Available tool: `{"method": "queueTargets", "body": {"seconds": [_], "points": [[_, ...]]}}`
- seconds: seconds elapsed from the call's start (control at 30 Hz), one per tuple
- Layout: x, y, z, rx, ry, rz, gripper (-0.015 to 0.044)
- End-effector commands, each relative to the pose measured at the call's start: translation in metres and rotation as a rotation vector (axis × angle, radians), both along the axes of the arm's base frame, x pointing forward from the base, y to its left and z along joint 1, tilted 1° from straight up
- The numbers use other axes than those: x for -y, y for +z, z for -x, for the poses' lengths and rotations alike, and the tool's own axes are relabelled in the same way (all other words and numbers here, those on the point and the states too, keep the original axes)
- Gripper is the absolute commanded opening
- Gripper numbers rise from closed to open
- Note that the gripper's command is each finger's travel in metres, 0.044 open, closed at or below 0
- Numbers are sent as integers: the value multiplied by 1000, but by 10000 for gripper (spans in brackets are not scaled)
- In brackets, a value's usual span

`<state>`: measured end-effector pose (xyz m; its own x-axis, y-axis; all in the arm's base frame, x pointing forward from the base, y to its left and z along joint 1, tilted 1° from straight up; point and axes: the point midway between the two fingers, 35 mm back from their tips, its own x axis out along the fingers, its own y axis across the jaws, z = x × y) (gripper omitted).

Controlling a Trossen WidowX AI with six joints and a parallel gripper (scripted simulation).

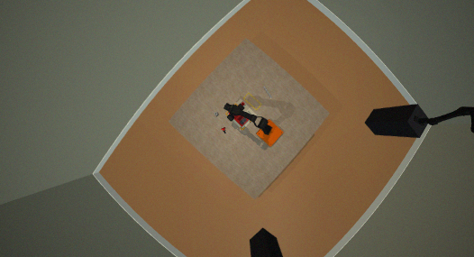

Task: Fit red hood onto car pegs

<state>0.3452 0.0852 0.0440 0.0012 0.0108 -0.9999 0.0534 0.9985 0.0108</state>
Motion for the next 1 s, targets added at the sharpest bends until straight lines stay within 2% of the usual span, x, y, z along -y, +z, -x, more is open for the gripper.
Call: {"method": "queueTargets", "body": {"seconds": [0.0, 0.97], "points": [[0, 4, 0, 3, -2, -1, 0], [0, -2, 0, 3, -2, -1, 0]]}}
